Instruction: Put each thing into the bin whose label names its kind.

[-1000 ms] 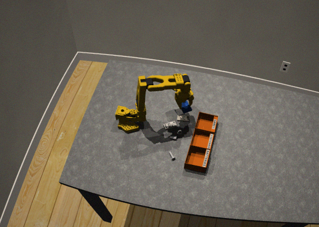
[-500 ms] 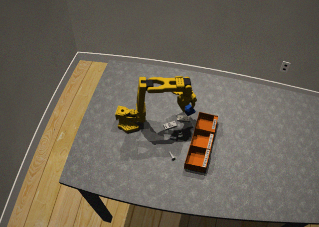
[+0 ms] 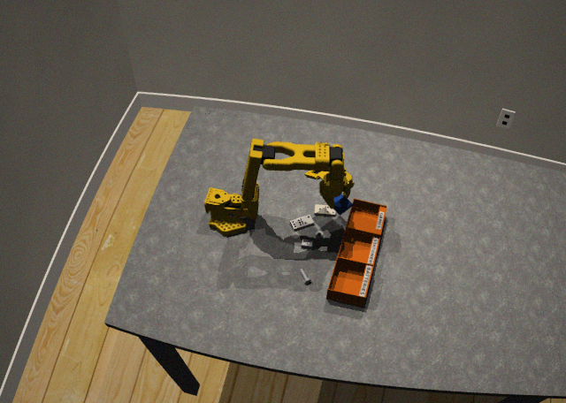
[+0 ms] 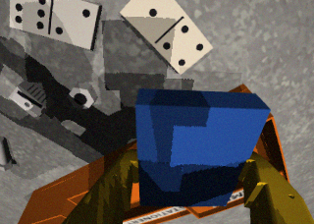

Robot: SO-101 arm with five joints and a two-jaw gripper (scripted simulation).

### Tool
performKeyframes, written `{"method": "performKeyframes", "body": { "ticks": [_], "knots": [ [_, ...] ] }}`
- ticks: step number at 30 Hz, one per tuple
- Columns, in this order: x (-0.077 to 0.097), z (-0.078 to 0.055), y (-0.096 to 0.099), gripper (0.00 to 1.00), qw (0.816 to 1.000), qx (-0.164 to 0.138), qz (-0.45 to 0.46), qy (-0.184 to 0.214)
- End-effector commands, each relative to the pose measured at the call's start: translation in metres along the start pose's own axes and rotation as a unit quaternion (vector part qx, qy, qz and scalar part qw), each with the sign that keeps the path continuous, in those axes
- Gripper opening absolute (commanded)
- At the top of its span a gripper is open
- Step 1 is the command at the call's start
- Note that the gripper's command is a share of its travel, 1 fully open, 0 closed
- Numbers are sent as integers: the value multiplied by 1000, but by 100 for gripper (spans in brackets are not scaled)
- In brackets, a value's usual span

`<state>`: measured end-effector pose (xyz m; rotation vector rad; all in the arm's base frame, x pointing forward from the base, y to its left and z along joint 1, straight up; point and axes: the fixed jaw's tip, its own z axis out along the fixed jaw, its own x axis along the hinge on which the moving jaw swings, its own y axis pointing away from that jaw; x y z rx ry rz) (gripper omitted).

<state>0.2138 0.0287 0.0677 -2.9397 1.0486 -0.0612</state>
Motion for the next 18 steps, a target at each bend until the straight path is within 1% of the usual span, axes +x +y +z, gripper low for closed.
{"method": "performKeyframes", "body": {
  "ticks": [1, 6, 9, 17, 18],
  "knots": [
    [4, -7, -2, 0, 1000, 12, -2, 10],
    [5, -7, -2, 0, 1000, 13, -4, 11],
    [9, -7, -1, 0, 1000, 15, -13, 14],
    [31, -6, 4, 0, 997, 25, -70, 34],
    [31, -6, 4, 0, 997, 25, -70, 34]
  ]
}}
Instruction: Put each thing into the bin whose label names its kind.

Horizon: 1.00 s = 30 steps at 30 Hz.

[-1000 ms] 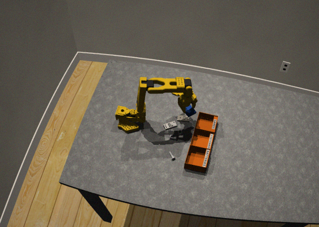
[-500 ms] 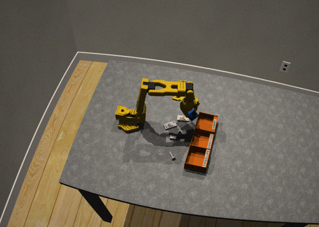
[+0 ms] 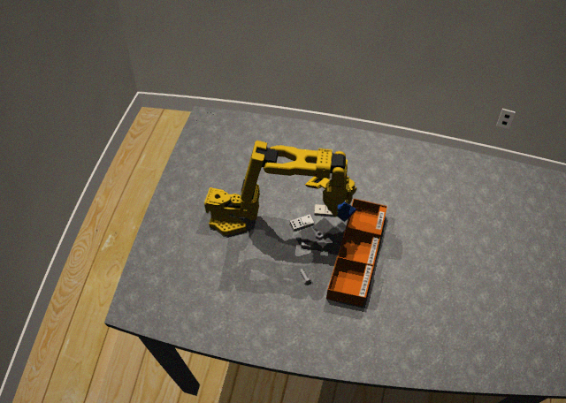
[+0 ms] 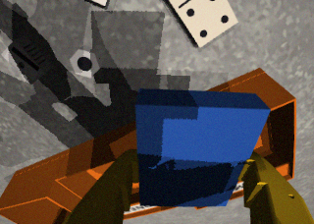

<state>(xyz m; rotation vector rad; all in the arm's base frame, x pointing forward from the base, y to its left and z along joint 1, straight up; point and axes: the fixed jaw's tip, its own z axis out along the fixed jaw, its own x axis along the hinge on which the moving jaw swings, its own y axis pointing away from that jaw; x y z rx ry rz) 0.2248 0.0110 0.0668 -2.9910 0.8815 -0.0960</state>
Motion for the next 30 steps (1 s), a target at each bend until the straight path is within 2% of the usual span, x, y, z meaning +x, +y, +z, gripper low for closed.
{"method": "performKeyframes", "body": {
  "ticks": [1, 9, 23, 30],
  "knots": [
    [12, -7, -2, 0, 999, 18, -14, 26],
    [33, -7, 8, 0, 996, 22, -70, 49],
    [39, -7, 11, 0, 994, 22, -87, 56],
    [54, -7, 15, 0, 990, 22, -123, 71]
  ]
}}
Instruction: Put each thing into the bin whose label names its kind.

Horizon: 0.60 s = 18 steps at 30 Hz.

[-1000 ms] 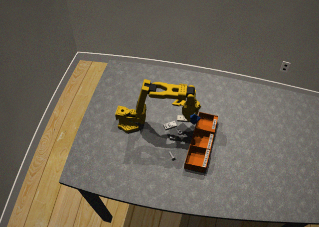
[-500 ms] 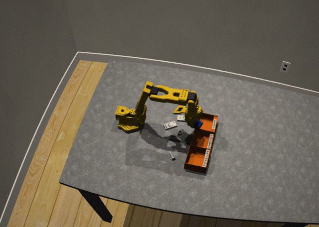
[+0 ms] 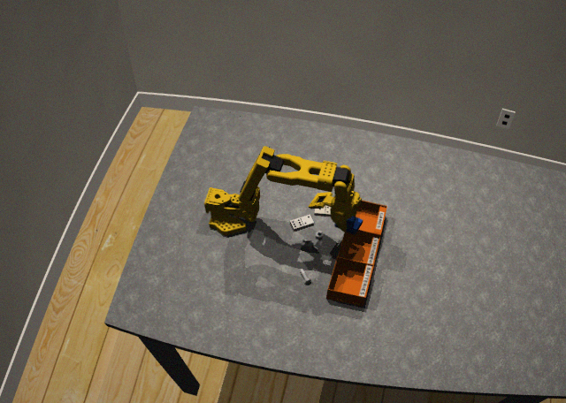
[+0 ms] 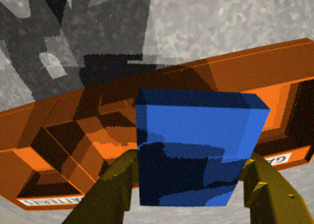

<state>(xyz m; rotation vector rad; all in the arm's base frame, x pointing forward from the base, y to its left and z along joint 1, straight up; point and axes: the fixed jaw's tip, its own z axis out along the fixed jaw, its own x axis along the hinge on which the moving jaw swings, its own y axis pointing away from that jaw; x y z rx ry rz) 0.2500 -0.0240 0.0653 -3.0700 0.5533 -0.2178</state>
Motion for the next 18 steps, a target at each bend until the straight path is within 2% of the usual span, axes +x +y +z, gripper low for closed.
{"method": "performKeyframes", "body": {
  "ticks": [1, 12, 18],
  "knots": [
    [18, -9, 4, 0, 999, 8, -23, 39],
    [40, -7, 20, 0, 994, -1, -89, 65],
    [45, -6, 24, 0, 992, -4, -105, 71]
  ]
}}
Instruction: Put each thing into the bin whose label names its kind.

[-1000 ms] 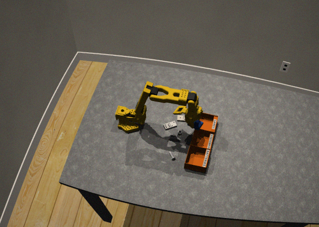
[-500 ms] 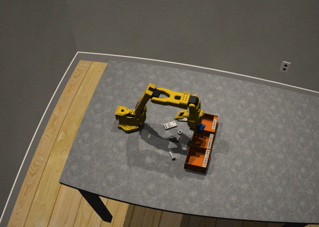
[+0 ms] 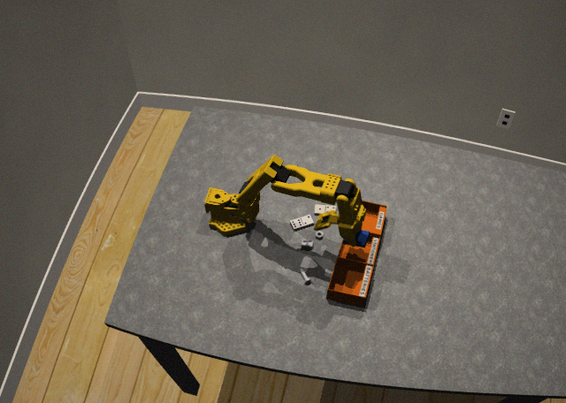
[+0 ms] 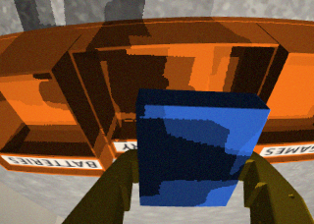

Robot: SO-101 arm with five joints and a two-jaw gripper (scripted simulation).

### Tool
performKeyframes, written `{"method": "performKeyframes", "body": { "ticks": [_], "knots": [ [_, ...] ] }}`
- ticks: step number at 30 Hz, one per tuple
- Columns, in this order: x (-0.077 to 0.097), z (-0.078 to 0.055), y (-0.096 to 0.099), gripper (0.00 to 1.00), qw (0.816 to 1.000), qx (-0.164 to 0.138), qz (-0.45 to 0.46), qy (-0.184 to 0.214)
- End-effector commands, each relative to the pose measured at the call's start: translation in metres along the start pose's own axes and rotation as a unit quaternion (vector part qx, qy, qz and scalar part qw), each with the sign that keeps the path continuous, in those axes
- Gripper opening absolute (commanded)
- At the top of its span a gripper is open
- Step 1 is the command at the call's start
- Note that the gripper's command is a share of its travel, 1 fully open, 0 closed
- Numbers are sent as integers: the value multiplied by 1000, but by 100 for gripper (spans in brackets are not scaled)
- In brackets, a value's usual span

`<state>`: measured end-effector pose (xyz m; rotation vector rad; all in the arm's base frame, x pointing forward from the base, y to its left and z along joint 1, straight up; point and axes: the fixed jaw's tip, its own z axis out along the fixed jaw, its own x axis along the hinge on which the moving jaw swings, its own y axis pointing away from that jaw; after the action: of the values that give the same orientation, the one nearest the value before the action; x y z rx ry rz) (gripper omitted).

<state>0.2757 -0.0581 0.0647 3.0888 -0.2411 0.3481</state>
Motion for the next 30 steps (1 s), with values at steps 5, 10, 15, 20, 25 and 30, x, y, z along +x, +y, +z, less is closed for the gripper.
{"method": "performKeyframes", "body": {
  "ticks": [5, 10, 15, 20, 25, 30],
  "knots": [
    [10, -10, 3, 0, 1000, -2, -4, 28],
    [10, -10, 3, 0, 1000, -2, -4, 28],
    [10, -10, 3, 0, 1000, -2, -4, 28],
    [10, -10, 3, 0, 1000, -2, -4, 28],
    [12, -17, 8, 0, 999, -4, 3, 37],
    [12, -17, 8, 0, 999, -4, 3, 37]
  ]
}}
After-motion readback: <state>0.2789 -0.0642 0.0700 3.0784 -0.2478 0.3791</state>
